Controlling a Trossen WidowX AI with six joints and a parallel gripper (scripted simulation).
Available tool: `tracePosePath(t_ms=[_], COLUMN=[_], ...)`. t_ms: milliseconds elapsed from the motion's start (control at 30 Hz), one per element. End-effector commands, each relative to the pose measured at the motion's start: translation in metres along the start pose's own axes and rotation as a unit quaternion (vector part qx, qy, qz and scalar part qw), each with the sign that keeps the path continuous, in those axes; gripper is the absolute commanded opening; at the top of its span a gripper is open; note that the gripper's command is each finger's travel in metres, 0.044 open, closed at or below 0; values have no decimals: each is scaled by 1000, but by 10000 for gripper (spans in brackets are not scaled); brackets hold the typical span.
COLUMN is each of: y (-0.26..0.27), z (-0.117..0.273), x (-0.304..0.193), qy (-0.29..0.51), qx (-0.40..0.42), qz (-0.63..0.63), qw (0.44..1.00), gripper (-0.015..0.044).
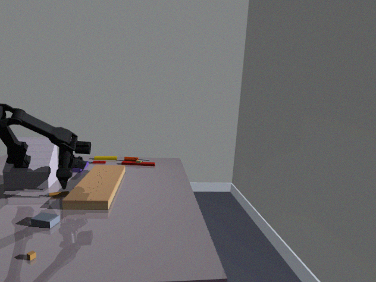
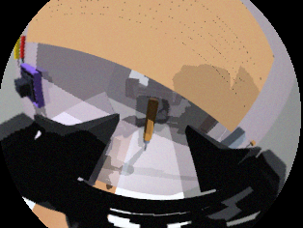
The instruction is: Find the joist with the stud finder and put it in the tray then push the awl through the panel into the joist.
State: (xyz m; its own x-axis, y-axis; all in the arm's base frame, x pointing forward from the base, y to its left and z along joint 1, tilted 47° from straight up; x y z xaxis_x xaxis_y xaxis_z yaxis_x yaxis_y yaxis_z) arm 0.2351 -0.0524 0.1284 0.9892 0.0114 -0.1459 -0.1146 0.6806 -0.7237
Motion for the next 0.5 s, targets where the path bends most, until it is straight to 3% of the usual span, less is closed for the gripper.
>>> tracePosePath(t_ms=[0, 467], y=[2, 2], z=[-9, -32], x=[0, 1], qy=[5, 5], qx=[0, -1], qz=[6, 6], qw=[1000, 1000], gripper=[440, 440])
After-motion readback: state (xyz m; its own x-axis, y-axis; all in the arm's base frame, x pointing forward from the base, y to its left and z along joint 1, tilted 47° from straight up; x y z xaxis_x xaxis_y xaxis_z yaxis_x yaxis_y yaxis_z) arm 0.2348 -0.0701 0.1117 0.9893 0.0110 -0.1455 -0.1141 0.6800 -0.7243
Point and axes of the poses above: the point midway between the two fingers, 35 mm back from their tips, its own z axis back along the fingers, its own y axis across the jaws, x = y × z, the point moved 10 cm from there along z, back along the fingers, and after that the axes turned 4 degrees about -z, right-handed, at the moved point
